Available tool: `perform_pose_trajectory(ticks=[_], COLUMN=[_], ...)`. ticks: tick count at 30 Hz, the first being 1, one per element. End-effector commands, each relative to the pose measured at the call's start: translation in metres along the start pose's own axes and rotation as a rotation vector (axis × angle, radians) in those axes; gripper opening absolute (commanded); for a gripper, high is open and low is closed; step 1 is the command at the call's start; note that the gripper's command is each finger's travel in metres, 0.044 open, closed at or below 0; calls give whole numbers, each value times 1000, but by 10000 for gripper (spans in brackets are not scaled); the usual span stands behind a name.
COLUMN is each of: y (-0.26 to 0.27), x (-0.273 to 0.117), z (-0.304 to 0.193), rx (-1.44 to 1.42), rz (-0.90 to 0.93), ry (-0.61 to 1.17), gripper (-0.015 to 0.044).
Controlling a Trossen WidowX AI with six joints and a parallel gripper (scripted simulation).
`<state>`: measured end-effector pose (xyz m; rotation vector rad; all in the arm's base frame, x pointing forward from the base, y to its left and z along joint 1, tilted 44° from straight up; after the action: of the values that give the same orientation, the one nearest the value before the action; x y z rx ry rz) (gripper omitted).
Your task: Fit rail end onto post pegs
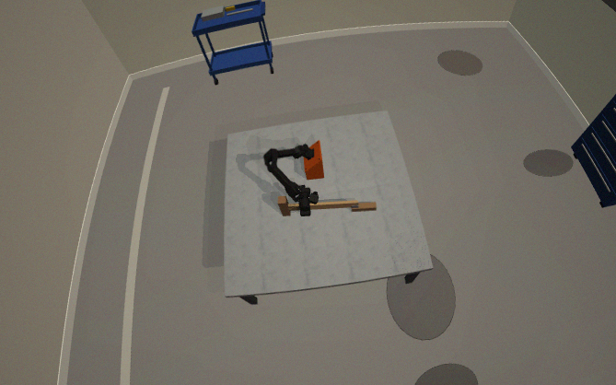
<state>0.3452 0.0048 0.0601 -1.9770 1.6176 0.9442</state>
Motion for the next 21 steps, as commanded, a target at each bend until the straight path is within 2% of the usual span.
perform_pose_trajectory(ticks=[1,6,11,21], y=[0,-1,-7,-7], x=[0,-1,-30,-30], z=[0,2,30,30], rx=[1,0,-1,-1], rz=[1,0,-5,-5], ry=[0,0,-1,-1], gripper=[440,440,440,440])
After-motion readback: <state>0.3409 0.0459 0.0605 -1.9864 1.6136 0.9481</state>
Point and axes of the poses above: the point midway between the two fingers, 35 mm back from their tips, its own x axis out along the fingers, its own y axis across the jaws, z = x × y, the point moved 8 cm from there along -x, back along the fingers, and after that the axes turned 14 degrees about -x, right-handed, at the moved point
